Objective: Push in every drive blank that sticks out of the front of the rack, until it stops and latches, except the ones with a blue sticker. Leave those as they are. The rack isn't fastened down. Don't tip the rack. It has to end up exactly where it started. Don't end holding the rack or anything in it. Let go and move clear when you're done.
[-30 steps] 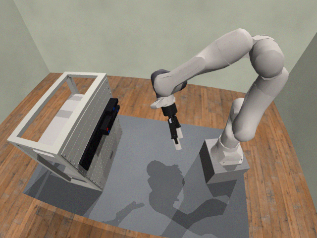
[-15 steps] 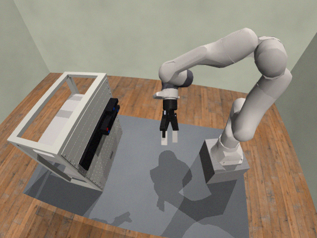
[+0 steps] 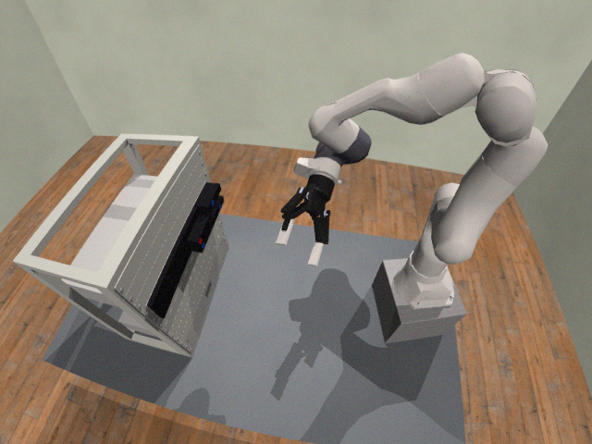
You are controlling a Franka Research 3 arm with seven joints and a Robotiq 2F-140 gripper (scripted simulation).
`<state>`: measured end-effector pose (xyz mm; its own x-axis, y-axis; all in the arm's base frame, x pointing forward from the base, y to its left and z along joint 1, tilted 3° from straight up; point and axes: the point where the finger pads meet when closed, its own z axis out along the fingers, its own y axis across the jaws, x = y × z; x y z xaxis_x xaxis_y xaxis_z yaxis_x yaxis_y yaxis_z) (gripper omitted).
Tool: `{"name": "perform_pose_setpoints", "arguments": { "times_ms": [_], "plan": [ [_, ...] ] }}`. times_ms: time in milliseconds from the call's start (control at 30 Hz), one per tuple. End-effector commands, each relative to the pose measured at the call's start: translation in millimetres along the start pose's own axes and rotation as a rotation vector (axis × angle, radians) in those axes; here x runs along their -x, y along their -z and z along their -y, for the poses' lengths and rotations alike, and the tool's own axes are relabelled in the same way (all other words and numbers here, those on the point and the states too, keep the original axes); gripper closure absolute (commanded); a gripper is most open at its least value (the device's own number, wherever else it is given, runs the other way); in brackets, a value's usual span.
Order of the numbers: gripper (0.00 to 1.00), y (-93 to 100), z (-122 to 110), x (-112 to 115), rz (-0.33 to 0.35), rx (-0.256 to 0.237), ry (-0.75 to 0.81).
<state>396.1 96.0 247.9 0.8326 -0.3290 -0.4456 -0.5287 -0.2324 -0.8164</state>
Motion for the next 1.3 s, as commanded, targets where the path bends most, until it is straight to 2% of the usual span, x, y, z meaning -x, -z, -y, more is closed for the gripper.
{"name": "perform_pose_setpoints", "arguments": {
  "times_ms": [0, 200, 267, 400, 733, 767, 833, 933, 1267],
  "plan": [
    [0.00, 3.6, 27.3, -0.3, -0.011, -0.128, -0.107],
    [0.00, 17.5, 54.3, -7.4, -0.023, -0.285, -0.208],
    [0.00, 17.5, 54.3, -7.4, -0.023, -0.285, -0.208],
    [0.00, 30.5, 72.4, -13.7, -0.024, -0.405, -0.291],
    [0.00, 59.1, 98.7, -27.9, -0.005, -0.629, -0.461],
    [0.00, 62.0, 100.6, -29.4, -0.002, -0.650, -0.478],
    [0.00, 62.0, 100.6, -29.4, -0.002, -0.650, -0.478],
    [0.00, 73.4, 107.0, -35.6, 0.012, -0.732, -0.546],
    [0.00, 99.1, 114.9, -51.4, 0.060, -0.914, -0.713]
  ]
}}
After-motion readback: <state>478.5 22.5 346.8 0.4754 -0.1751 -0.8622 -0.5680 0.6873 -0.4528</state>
